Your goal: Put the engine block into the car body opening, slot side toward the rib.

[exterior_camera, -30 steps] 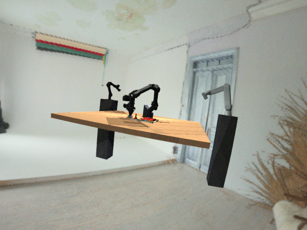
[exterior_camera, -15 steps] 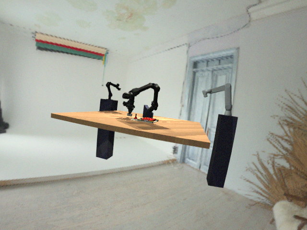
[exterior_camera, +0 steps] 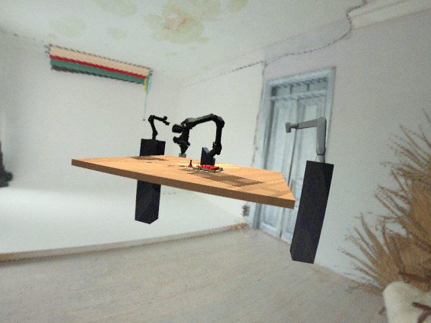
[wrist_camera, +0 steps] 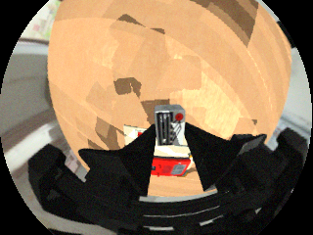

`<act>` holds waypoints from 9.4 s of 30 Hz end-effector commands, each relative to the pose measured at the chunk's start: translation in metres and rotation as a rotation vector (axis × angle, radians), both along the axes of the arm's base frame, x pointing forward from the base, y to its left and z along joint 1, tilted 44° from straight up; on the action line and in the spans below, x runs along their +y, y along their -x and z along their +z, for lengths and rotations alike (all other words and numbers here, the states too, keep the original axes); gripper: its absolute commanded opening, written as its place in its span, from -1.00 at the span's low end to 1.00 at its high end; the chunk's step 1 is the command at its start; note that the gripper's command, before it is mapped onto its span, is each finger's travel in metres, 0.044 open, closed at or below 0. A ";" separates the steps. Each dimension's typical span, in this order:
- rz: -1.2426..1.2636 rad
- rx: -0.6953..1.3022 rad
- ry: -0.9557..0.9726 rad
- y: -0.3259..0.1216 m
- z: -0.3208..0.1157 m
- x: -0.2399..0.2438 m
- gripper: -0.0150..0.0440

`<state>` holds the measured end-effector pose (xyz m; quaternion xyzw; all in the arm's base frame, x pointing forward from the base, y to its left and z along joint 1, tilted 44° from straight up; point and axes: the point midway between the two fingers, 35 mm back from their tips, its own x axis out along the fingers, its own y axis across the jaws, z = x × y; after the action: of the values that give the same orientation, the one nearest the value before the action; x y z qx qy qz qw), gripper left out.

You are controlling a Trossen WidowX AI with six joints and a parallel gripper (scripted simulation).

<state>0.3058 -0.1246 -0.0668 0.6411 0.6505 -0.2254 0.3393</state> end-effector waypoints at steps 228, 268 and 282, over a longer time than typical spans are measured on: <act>1.021 -0.948 0.043 -0.037 0.125 0.183 0.05; 1.021 -0.948 0.043 -0.037 0.120 0.188 0.05; 1.021 -0.948 0.043 -0.037 0.119 0.189 0.05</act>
<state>0.3429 0.0636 0.0528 0.2742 0.6470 0.2539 0.6646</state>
